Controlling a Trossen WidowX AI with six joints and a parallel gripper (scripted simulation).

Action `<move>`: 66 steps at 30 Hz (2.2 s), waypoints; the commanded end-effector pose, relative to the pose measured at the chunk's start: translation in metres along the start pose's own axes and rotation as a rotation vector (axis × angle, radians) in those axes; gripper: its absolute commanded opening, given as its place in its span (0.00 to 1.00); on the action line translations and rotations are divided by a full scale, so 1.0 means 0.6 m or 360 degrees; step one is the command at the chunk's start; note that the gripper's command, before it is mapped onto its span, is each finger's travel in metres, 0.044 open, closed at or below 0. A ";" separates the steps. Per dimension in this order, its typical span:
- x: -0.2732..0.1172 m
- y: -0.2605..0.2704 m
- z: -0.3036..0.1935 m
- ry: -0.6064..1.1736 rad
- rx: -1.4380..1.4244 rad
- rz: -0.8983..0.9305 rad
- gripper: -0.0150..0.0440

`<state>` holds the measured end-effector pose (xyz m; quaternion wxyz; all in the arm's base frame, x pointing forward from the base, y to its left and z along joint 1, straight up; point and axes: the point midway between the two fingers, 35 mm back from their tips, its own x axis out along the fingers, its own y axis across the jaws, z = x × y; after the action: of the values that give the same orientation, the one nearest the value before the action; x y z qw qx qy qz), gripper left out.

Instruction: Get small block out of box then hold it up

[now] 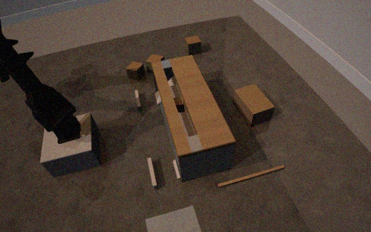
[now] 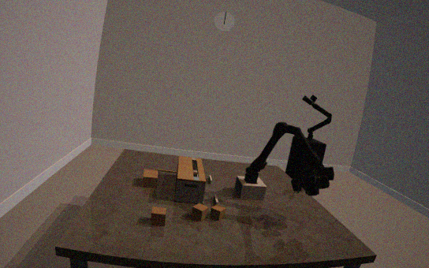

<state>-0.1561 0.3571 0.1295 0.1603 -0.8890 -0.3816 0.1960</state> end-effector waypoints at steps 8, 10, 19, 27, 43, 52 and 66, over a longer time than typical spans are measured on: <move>0.093 0.051 -0.040 -0.0126 0.0362 0.0314 0.93; 0.132 0.078 -0.058 -0.0121 0.0552 0.0451 0.93; 0.254 0.220 -0.138 0.0039 0.1426 0.1032 0.93; 0.306 0.340 -0.217 0.0322 0.1963 0.1344 0.93; 0.296 0.591 -0.330 0.1174 0.3291 0.1953 0.93; 0.212 0.738 -0.393 0.2137 0.4225 0.2157 0.93; 0.020 0.880 -0.411 0.4660 0.5047 0.1911 0.93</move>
<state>0.3014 0.0116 0.1107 -0.6266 -0.3575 -0.6388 0.2675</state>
